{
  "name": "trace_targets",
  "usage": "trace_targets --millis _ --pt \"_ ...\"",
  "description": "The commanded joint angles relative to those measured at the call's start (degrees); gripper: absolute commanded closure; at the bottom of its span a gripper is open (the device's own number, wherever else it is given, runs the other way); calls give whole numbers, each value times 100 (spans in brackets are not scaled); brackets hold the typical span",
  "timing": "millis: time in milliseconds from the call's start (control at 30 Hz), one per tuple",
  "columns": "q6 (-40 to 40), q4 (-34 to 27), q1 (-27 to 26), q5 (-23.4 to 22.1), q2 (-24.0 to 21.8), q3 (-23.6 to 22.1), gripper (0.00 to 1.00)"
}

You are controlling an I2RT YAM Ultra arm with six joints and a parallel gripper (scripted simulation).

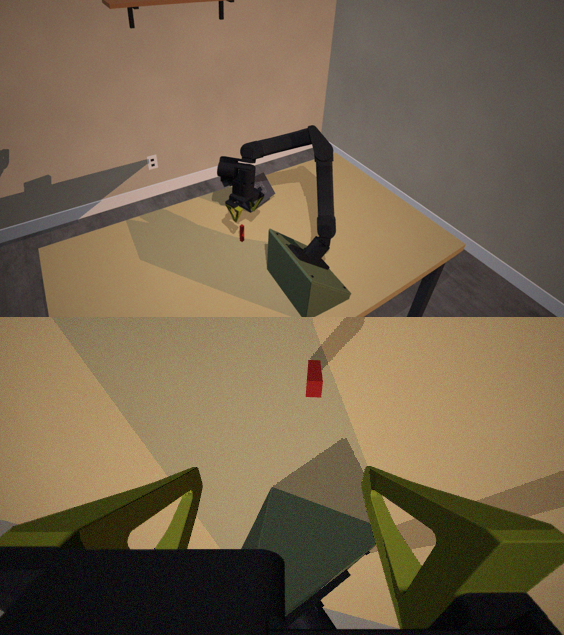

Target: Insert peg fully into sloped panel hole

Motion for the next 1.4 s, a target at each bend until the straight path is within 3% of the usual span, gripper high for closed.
trace_targets --millis 0,200,1367 --pt "-201 421 -172 475 279 -52 0" --pt "-334 711 -467 883 683 -9 0" --pt "-697 1588 -795 1023 834 -442 0"
